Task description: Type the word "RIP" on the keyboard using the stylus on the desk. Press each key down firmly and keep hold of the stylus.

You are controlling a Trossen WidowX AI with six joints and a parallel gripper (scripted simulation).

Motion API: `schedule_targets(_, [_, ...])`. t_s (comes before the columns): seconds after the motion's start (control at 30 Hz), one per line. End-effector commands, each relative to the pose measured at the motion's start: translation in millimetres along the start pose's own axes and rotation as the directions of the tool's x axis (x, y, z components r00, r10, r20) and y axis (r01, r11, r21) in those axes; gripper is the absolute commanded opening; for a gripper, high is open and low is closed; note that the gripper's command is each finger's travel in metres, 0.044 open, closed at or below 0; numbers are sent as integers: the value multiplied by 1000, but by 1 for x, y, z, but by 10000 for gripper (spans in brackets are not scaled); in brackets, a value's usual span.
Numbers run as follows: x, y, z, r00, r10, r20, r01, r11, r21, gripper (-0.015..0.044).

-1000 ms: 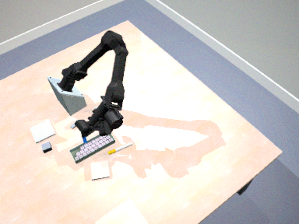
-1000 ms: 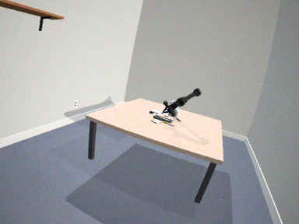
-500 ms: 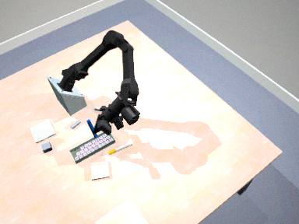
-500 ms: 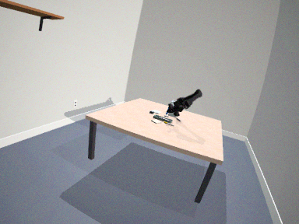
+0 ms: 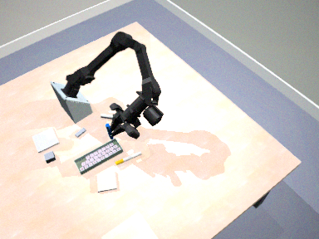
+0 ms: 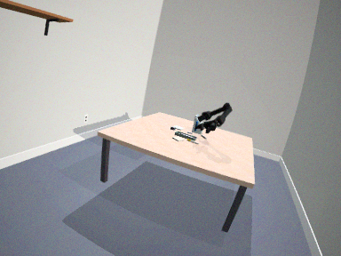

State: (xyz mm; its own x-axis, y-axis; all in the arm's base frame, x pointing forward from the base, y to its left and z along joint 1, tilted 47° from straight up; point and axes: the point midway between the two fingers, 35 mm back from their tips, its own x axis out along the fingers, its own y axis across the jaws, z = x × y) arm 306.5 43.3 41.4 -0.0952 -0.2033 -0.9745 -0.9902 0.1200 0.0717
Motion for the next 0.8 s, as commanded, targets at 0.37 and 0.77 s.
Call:
schedule_targets(0.37, [11, 2, 27, 1000, -12, -10, 11, 999, -42, 0])
schedule_targets(0.77, [11, 3, 28, 1000, -12, -10, 11, 999, -42, 0])
